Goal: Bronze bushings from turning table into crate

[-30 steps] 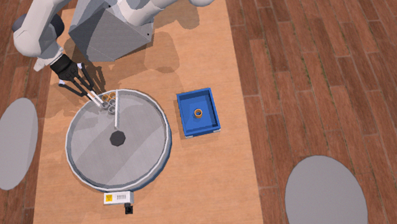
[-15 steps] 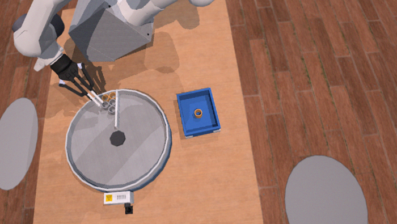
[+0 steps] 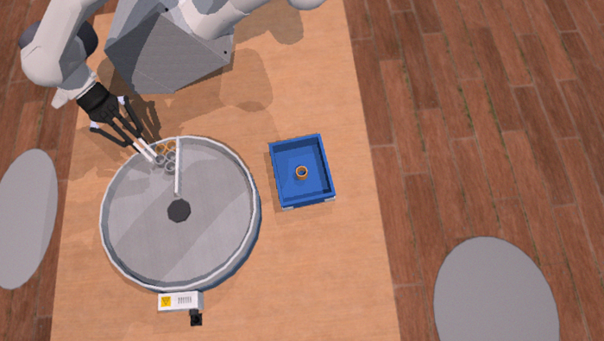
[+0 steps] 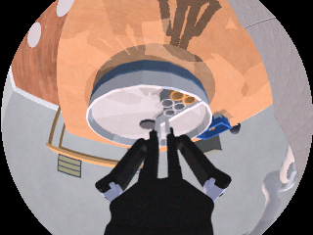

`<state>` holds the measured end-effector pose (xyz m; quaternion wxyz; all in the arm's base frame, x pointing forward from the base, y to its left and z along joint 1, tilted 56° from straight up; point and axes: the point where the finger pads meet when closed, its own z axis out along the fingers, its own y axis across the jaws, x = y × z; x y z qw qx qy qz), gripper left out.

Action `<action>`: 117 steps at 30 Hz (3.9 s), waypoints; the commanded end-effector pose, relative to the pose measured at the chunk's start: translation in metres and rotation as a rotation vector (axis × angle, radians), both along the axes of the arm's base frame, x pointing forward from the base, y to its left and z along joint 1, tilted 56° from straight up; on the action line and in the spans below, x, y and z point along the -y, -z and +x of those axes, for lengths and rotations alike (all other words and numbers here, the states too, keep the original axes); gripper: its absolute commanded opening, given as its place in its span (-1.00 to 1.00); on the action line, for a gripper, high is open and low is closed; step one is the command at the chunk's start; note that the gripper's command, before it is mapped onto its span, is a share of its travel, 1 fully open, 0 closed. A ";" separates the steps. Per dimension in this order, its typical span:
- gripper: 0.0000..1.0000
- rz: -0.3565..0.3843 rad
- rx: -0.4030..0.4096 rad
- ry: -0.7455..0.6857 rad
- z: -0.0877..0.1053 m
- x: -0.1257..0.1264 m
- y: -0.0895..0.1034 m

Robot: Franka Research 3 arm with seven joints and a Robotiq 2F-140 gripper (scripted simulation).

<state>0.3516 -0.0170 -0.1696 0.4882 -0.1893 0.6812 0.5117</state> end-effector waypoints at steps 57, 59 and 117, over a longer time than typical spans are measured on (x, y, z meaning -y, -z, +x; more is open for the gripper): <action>-0.87 0.002 -0.002 -0.003 0.003 -0.019 0.013; -0.87 0.002 -0.002 -0.003 0.004 -0.018 0.013; -0.87 0.002 -0.002 -0.003 0.004 -0.020 0.013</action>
